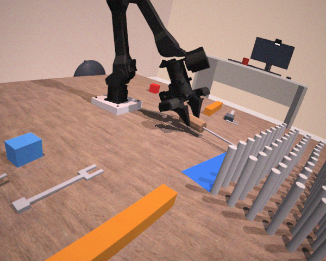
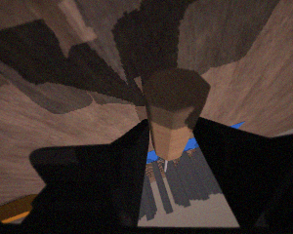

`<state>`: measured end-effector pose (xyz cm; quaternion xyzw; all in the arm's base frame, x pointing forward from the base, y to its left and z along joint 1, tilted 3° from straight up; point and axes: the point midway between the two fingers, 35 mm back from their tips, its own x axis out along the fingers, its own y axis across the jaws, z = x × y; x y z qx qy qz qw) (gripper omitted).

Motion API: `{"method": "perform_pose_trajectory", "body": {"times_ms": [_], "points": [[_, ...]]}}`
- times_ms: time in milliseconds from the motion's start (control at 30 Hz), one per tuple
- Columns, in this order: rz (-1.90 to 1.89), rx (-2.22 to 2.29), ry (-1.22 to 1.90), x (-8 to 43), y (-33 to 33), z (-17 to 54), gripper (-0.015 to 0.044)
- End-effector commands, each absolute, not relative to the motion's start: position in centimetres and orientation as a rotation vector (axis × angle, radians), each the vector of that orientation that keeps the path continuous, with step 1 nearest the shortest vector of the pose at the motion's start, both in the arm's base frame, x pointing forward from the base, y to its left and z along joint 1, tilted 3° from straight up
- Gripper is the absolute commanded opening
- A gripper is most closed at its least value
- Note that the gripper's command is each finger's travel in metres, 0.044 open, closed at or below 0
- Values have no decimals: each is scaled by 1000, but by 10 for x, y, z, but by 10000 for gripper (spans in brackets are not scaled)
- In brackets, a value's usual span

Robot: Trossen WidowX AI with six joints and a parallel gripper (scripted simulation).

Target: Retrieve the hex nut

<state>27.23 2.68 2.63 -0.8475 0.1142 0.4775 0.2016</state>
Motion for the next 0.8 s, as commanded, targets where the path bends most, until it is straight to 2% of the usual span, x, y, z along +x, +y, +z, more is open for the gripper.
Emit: {"method": "perform_pose_trajectory", "body": {"times_ms": [0, 533, 767], "points": [[1309, -2373, 315, 276, 27, 33, 0], [1311, -2370, 315, 237, 43, 40, 0], [1310, -2370, 315, 243, 44, 58, 0]]}}
